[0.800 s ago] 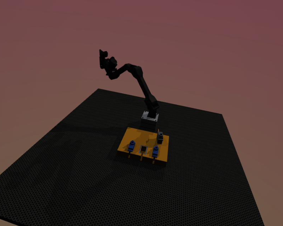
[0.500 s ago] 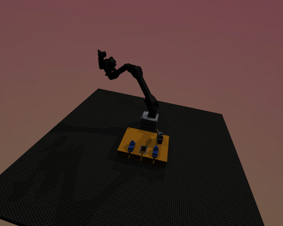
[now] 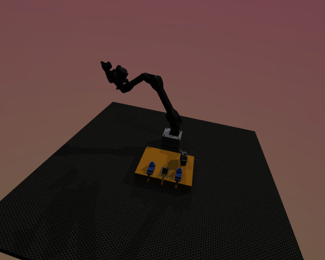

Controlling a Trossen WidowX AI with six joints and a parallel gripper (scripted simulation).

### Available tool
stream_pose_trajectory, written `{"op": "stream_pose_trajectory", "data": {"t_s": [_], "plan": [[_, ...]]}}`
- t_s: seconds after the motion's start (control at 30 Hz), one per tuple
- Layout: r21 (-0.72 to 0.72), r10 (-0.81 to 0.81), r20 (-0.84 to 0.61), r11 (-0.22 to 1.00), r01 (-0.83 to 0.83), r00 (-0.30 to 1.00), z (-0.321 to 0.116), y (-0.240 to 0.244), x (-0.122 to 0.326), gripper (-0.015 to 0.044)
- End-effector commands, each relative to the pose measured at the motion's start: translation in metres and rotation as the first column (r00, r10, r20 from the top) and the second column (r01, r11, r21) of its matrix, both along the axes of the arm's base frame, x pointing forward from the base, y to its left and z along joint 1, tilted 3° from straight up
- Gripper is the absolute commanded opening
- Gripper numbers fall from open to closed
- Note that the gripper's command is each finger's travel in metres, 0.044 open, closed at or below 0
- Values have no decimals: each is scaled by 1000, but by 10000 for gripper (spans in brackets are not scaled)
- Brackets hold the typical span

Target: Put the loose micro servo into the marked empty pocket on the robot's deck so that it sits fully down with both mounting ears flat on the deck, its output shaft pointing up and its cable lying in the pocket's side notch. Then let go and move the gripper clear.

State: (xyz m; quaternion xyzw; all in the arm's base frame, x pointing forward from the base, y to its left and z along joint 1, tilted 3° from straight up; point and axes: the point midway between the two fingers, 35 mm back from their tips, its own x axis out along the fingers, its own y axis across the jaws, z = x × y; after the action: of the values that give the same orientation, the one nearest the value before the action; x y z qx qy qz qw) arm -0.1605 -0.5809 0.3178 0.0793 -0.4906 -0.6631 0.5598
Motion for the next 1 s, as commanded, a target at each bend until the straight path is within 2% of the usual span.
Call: {"op": "stream_pose_trajectory", "data": {"t_s": [0.0,0.57,0.97], "plan": [[79,24,-71,997,-18,997,-5,-8,31,440],[327,167,-344,944,-49,924,-27,-18,149,440],[428,284,-479,902,-61,831,-37,-9,216,440]]}}
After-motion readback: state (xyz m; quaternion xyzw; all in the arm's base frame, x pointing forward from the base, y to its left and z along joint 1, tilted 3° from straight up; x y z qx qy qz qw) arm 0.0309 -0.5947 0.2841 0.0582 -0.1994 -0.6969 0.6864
